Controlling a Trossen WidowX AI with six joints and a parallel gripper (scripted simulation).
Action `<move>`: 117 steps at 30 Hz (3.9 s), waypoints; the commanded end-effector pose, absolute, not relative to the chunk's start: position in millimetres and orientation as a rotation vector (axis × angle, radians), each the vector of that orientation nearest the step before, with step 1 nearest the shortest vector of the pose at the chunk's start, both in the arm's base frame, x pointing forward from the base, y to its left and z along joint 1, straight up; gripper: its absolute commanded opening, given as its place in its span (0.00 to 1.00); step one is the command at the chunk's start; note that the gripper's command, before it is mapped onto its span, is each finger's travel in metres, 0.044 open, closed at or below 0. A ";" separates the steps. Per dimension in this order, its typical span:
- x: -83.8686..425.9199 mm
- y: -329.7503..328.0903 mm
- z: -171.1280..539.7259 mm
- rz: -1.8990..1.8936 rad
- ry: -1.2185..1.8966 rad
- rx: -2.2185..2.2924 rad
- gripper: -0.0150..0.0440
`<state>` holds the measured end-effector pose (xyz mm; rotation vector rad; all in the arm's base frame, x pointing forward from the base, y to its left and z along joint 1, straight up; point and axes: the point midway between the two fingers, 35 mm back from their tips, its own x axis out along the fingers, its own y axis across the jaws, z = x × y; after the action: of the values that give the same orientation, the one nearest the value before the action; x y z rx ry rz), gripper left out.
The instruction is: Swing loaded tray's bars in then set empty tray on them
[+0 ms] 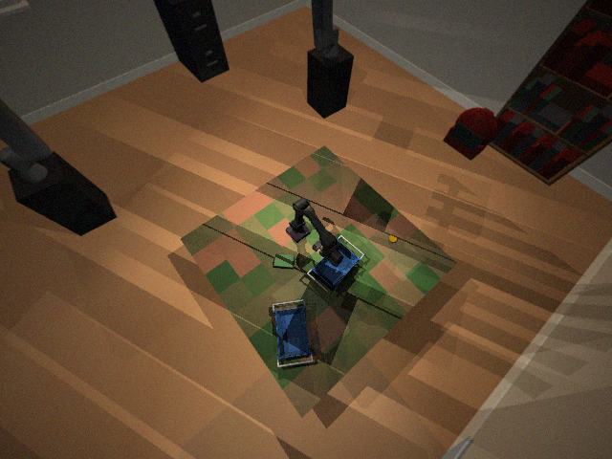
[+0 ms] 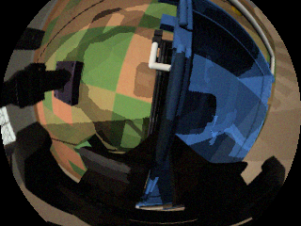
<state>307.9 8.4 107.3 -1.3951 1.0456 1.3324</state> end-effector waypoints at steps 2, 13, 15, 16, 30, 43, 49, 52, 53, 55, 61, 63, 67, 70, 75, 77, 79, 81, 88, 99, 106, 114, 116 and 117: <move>301.8 6.1 100.5 1.355 1.074 -1.388 0.25; 301.8 6.1 100.5 1.355 1.074 -1.388 0.25; 301.8 6.1 100.5 1.355 1.074 -1.388 0.25; 301.8 6.1 100.5 1.355 1.074 -1.388 0.25; 301.8 6.1 100.5 1.355 1.074 -1.388 0.25; 301.8 6.1 100.5 1.355 1.074 -1.388 0.25; 301.8 6.1 100.5 1.355 1.074 -1.388 0.25; 301.8 6.1 100.5 1.355 1.074 -1.388 0.25; 301.8 6.1 100.5 1.355 1.074 -1.388 0.25; 306.9 8.0 104.8 1.335 1.049 -1.394 0.25; 301.7 6.1 95.4 1.350 1.067 -1.390 0.25; 300.0 5.5 92.6 1.355 1.073 -1.388 0.25; 299.8 5.4 92.2 1.355 1.074 -1.388 0.25; 299.8 5.4 92.2 1.355 1.074 -1.388 0.25; 299.8 5.4 92.2 1.355 1.074 -1.388 0.25; 299.8 5.4 92.2 1.355 1.074 -1.388 0.25; 299.8 5.4 92.2 1.355 1.074 -1.388 0.25; 299.8 5.4 92.2 1.355 1.074 -1.388 0.25; 299.8 5.4 92.2 1.355 1.074 -1.388 0.25; 299.8 5.4 92.2 1.355 1.074 -1.388 0.25; 299.8 5.4 92.2 1.355 1.074 -1.388 0.25; 299.8 5.4 92.2 1.355 1.074 -1.388 0.25; 299.8 5.4 92.2 1.355 1.074 -1.388 0.25; 299.8 5.4 92.2 1.355 1.074 -1.388 0.25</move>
<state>306.4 7.6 97.7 -1.3960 1.0443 1.3321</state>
